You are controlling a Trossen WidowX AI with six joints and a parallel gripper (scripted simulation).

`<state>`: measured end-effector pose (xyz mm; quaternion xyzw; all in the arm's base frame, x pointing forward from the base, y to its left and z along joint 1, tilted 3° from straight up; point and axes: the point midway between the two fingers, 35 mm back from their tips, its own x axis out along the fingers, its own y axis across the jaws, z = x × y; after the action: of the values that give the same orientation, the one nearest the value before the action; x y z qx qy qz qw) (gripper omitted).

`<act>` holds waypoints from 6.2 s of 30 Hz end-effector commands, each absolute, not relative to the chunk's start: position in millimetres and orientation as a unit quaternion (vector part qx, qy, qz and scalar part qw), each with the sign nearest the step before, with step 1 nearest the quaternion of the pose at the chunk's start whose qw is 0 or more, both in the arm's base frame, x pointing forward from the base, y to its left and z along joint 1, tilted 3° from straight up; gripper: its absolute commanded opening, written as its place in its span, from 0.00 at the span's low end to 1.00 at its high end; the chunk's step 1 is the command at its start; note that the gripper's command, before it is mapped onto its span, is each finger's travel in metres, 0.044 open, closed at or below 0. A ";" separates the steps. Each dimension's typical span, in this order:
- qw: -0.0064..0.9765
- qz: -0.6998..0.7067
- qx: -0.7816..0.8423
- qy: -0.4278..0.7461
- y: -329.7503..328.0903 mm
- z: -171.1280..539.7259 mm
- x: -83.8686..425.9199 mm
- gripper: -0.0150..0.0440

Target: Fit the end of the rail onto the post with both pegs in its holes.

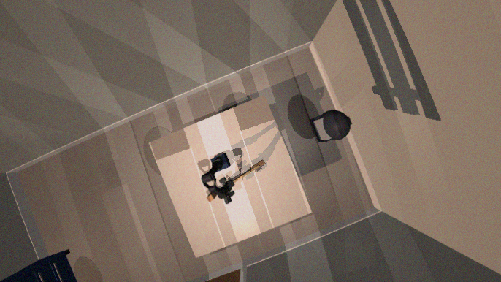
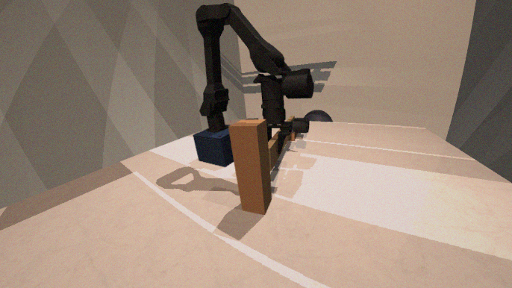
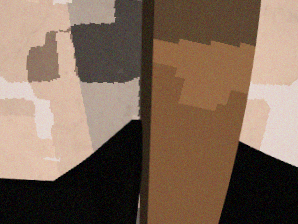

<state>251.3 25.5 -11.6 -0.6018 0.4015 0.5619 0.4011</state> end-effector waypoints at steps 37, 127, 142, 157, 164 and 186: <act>0.401 0.561 -0.603 0.401 16.2 -9.6 255.1 0.25; 0.401 0.560 -0.603 0.402 -9.2 -8.8 265.1 0.25; 0.401 0.560 -0.603 0.402 -13.6 -8.0 266.7 0.25; 0.401 0.560 -0.603 0.402 -17.8 -7.9 268.3 0.25; 0.401 0.560 -0.603 0.402 -19.8 -7.8 269.1 0.25; 0.401 0.560 -0.604 0.402 -26.4 -7.1 271.6 0.25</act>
<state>269.7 -23.8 -8.3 -0.6014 0.4016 0.5622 0.4011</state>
